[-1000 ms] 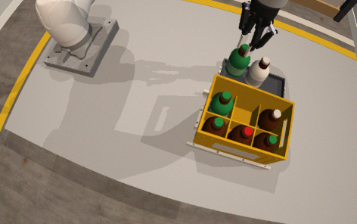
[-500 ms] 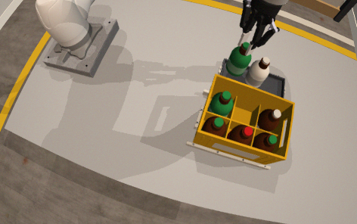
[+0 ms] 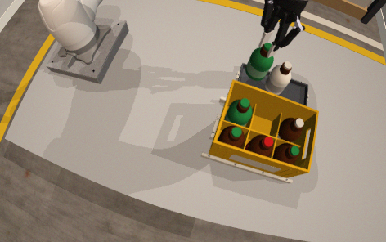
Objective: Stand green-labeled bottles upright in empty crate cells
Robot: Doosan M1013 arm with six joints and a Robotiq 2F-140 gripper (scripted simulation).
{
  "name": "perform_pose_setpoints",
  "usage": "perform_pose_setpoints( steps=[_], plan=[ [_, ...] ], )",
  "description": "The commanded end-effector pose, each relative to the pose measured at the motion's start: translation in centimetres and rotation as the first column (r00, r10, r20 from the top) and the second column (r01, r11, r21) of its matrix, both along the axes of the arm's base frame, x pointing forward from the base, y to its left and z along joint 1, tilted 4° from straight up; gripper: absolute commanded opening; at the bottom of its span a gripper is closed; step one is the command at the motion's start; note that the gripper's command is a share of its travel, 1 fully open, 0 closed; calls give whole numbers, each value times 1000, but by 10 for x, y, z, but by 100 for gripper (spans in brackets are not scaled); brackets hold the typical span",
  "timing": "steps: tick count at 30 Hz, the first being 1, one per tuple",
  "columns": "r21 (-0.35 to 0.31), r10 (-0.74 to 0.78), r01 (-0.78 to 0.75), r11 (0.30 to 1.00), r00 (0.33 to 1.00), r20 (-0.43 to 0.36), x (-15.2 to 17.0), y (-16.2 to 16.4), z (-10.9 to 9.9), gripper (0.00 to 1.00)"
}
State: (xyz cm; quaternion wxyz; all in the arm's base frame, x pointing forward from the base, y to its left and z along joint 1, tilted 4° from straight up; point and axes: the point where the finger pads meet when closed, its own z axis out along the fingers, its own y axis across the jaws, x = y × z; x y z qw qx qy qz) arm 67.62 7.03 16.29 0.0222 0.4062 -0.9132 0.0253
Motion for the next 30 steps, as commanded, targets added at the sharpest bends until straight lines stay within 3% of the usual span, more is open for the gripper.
perform_pose_setpoints(
  steps=[1, 30],
  plan=[
    [2, -1, 1, 1000, 1000, 3, 0, 2, 7, 0],
    [2, -1, 1, 1000, 1000, 3, 1, 4, 21, 0]
  ],
)
